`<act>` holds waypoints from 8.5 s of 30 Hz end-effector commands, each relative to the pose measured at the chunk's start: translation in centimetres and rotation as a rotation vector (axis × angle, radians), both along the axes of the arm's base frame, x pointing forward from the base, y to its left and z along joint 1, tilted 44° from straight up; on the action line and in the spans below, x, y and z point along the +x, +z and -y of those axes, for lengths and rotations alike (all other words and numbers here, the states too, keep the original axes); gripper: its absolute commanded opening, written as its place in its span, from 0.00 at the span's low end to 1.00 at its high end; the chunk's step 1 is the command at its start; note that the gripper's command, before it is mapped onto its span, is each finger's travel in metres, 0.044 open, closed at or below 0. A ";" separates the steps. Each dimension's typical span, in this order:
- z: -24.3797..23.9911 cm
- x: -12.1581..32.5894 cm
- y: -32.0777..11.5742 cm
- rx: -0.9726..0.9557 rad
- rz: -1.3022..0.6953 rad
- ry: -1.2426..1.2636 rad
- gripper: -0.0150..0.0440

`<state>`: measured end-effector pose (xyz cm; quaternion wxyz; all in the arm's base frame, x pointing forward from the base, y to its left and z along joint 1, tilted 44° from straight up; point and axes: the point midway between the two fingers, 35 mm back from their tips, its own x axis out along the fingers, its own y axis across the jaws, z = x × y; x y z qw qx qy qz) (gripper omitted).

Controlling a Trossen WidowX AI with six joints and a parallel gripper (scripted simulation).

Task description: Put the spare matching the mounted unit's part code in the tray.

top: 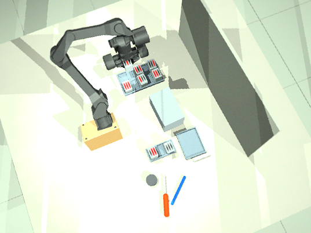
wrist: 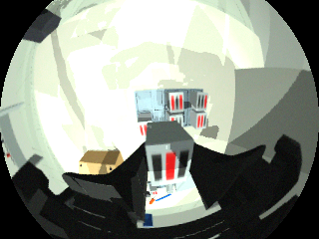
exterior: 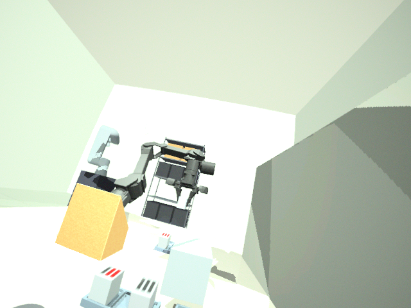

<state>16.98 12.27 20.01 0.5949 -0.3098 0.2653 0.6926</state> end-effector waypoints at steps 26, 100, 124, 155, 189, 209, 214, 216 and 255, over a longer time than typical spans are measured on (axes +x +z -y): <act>6.4 11.6 -5.1 -0.064 -0.009 -0.024 0.25; 24.9 19.2 -28.2 0.018 0.028 0.029 0.25; 23.3 19.3 -30.2 0.017 0.029 0.028 0.25; 21.1 19.1 -32.7 0.017 0.030 0.028 0.25; 18.6 18.7 -35.2 0.019 0.030 0.028 0.25; 17.2 18.2 -36.6 0.021 0.030 0.029 0.25; 16.8 18.1 -36.9 0.022 0.030 0.029 0.25; 16.7 18.0 -37.1 0.022 0.029 0.029 0.25; 16.6 18.1 -37.1 0.017 0.038 0.034 1.00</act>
